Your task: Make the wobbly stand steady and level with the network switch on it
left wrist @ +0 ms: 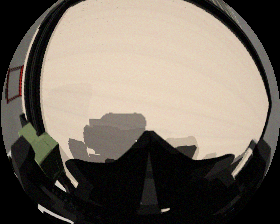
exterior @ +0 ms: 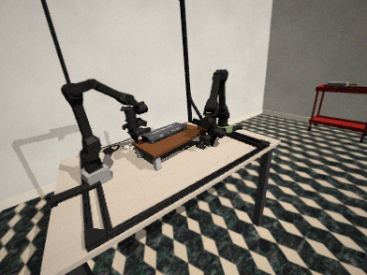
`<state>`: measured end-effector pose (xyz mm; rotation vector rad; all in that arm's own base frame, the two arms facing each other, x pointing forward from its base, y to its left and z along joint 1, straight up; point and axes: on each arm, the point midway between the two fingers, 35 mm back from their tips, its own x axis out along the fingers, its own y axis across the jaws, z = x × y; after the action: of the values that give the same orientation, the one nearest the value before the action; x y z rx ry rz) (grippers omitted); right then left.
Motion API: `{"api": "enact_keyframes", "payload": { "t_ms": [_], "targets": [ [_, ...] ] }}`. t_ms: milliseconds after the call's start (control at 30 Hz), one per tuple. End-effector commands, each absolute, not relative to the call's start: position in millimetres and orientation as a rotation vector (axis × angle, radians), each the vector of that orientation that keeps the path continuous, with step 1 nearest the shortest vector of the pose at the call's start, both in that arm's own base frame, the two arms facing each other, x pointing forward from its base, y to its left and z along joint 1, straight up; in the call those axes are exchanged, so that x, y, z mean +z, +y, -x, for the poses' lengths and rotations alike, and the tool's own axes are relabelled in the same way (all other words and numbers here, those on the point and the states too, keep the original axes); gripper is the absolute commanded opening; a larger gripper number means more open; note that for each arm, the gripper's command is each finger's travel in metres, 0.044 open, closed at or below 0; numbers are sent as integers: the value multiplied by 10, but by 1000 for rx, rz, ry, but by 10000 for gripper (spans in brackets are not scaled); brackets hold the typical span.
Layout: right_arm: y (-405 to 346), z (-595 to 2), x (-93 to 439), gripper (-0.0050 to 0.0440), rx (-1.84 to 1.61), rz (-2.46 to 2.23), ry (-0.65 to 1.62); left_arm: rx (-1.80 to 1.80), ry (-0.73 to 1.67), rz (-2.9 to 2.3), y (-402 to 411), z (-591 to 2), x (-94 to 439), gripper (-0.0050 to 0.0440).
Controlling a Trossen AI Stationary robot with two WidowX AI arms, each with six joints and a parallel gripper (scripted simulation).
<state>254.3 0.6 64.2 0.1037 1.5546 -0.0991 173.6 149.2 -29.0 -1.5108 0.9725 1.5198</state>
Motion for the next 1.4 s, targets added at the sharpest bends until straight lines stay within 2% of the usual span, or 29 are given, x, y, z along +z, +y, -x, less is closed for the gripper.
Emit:
{"api": "enact_keyframes", "payload": {
  "t_ms": [0,500,533,1067,1100,1167,1367],
  "targets": [
    [3,-2523,562,0,-105,-105,1568,1534,960,1510,1750,-1621,-291,0],
    [3,-2523,562,0,-105,-105,1568,1534,960,1510,1750,-1621,-291,0],
    [3,-2523,562,0,-105,-105,1568,1535,956,1515,1745,-1623,412,0],
    [3,-2523,562,0,-105,-105,1568,1535,956,1515,1745,-1623,414,0],
    [6,-2543,1296,0,-99,-104,1555,1536,959,1515,1741,-1618,1105,0],
    [6,-2543,1296,0,-99,-104,1555,1536,959,1515,1738,-1615,1299,0],
    [6,-2543,1296,0,-99,-104,1555,1536,959,1515,1740,-1617,1324,0]
  ]
}}
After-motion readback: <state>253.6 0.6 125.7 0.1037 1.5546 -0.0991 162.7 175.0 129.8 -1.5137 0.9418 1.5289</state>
